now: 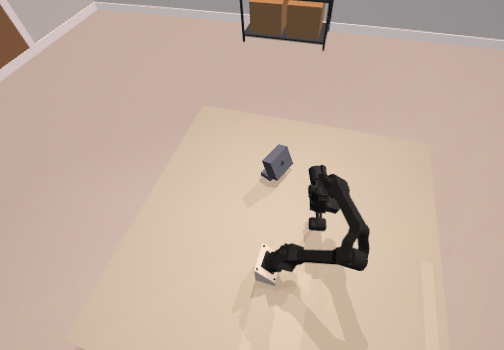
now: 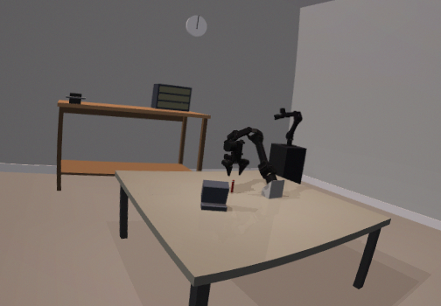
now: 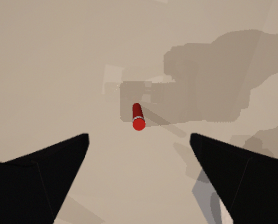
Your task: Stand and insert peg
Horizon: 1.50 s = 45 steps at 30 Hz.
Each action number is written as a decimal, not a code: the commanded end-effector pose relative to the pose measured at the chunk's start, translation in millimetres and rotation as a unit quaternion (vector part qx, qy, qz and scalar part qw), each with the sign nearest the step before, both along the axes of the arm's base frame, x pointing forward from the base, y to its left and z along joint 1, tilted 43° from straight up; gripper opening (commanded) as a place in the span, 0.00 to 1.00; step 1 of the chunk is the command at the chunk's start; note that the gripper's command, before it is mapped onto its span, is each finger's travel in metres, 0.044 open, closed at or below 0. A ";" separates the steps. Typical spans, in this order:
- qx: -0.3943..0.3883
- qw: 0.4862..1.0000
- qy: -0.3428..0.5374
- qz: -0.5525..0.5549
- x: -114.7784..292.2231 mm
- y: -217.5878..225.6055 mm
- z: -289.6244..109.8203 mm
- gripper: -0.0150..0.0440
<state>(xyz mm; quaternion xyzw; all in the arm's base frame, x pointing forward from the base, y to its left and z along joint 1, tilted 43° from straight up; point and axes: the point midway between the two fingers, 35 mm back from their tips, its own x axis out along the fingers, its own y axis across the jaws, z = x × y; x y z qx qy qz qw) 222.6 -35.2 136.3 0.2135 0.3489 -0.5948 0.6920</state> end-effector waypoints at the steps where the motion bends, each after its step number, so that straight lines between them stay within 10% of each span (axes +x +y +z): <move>1: 0.001 0.999 -0.034 -0.036 0.2 -0.9 -0.4 1.00; 45: 0.026 0.828 -0.379 -0.411 0.4 -6.2 -5.9 1.00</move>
